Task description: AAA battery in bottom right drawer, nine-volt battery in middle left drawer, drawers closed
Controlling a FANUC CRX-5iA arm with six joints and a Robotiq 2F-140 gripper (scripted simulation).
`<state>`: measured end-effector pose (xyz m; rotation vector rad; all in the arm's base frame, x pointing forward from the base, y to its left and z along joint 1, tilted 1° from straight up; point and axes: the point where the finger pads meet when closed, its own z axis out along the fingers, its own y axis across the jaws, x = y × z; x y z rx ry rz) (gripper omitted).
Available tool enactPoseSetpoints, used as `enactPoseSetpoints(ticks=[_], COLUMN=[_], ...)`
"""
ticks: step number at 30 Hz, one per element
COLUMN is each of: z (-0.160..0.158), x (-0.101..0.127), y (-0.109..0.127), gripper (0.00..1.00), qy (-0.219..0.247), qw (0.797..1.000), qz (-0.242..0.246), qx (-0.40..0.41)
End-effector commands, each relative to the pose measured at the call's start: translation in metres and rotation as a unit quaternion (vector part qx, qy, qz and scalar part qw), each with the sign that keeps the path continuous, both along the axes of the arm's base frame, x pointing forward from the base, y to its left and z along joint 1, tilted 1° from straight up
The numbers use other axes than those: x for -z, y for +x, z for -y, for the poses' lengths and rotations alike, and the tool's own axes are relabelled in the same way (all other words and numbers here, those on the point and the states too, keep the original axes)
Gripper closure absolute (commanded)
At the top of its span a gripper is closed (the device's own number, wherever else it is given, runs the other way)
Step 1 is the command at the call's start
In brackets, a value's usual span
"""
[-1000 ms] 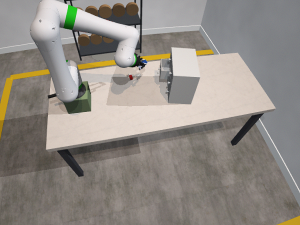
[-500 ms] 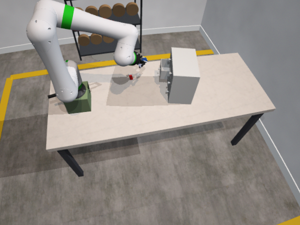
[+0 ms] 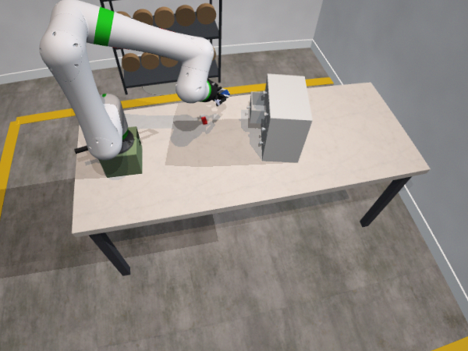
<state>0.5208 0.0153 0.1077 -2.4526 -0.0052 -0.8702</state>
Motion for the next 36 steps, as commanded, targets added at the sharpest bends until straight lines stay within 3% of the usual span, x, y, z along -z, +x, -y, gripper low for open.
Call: enactPoseSetpoints(ticks=[1,10,17,27,36], z=[-0.001,-0.002,-0.004,-0.006,-0.007], x=[0.0,0.002,0.006,0.009,0.011], y=[-0.001,-0.004,-0.008,-0.012,-0.015], gripper=[0.86,0.86,0.86,0.86,0.86], qy=[-0.065,-0.082,-0.111,-0.142,-0.179], qw=[0.99,0.989,0.983,0.969,0.944], qz=[-0.102,-0.074,-0.018,0.041,0.095], qx=[0.069,0.096,0.145,0.198,0.259])
